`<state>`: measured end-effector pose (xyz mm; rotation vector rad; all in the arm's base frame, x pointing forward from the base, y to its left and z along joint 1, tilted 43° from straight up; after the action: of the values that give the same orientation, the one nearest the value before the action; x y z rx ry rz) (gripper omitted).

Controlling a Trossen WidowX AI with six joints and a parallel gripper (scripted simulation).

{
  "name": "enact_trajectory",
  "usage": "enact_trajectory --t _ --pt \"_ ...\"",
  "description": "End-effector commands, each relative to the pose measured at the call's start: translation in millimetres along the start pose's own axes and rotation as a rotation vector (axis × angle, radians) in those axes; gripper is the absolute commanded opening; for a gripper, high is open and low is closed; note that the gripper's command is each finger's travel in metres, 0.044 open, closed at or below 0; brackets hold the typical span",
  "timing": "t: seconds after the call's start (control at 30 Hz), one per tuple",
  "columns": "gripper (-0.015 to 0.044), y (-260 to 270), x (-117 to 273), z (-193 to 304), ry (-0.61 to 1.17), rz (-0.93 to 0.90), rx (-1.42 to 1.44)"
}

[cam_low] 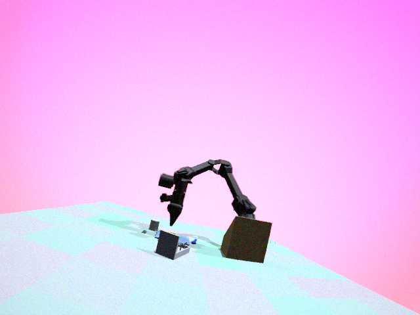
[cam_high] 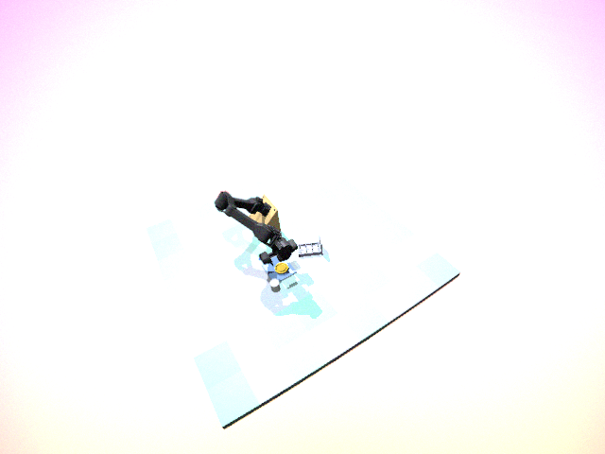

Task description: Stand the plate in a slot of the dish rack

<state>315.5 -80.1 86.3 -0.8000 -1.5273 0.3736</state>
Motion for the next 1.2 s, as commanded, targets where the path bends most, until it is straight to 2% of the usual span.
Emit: enact_trajectory --t 0.0,1.07,1.17 --pt "0.0400 1.5 -5.9 0.1 0.001 0.005 0.009" --pt "0.0400 0.4 -55.1 1.1 0.001 0.008 0.010" --pt "0.0385 0.4 -55.1 1.1 0.001 0.008 0.010"
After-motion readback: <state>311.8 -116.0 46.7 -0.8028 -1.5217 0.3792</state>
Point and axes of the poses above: the point midway between the two fingers, 35 mm back from their tips, its own x axis back along the fingers, its own y axis across the jaws, z = x × y, the point moved 7 cm from there along x, back along the fingers, and after that the axes turned 9 degrees about -x, right-handed, at the moved point
